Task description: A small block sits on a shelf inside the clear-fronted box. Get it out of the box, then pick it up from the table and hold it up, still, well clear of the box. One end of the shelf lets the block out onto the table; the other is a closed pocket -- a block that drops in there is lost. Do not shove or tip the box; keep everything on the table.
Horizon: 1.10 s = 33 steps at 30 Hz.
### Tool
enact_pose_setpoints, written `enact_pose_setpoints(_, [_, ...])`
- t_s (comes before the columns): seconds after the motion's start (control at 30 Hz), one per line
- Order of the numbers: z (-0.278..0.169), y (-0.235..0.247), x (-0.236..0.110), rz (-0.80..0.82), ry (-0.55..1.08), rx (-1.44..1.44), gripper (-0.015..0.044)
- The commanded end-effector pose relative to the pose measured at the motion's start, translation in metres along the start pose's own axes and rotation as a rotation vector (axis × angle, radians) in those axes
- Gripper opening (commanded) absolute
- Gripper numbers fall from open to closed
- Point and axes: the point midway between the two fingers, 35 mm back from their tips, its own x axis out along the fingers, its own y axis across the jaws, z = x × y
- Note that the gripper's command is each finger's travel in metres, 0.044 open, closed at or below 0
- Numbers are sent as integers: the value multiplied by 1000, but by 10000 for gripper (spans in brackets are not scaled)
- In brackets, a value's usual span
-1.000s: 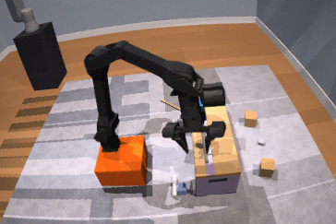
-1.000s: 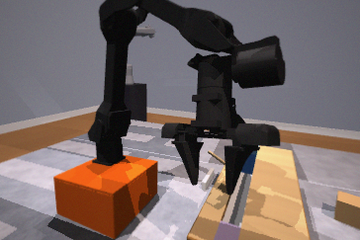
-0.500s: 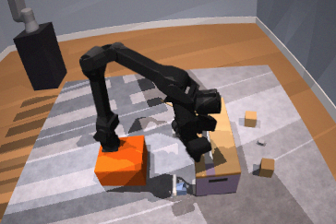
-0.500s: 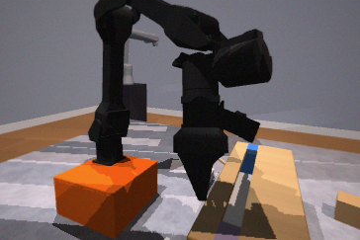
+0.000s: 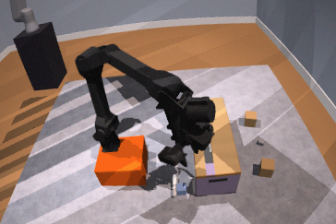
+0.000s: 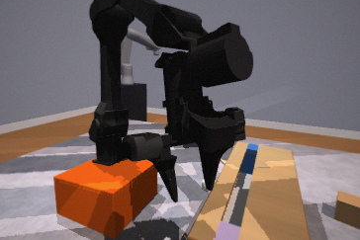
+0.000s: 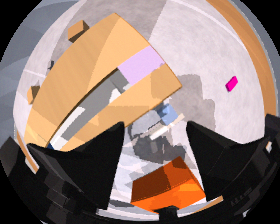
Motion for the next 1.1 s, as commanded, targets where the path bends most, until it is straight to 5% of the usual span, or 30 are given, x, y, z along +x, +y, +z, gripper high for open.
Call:
enact_pose_setpoints(0.0, [-2,-16,-3,108,22,944,285])
enact_pose_setpoints(0.83, [-6,-41,-8,218,261,2506,285])
enact_pose_setpoints(1.07, [-6,-42,-8,219,265,2522,285])
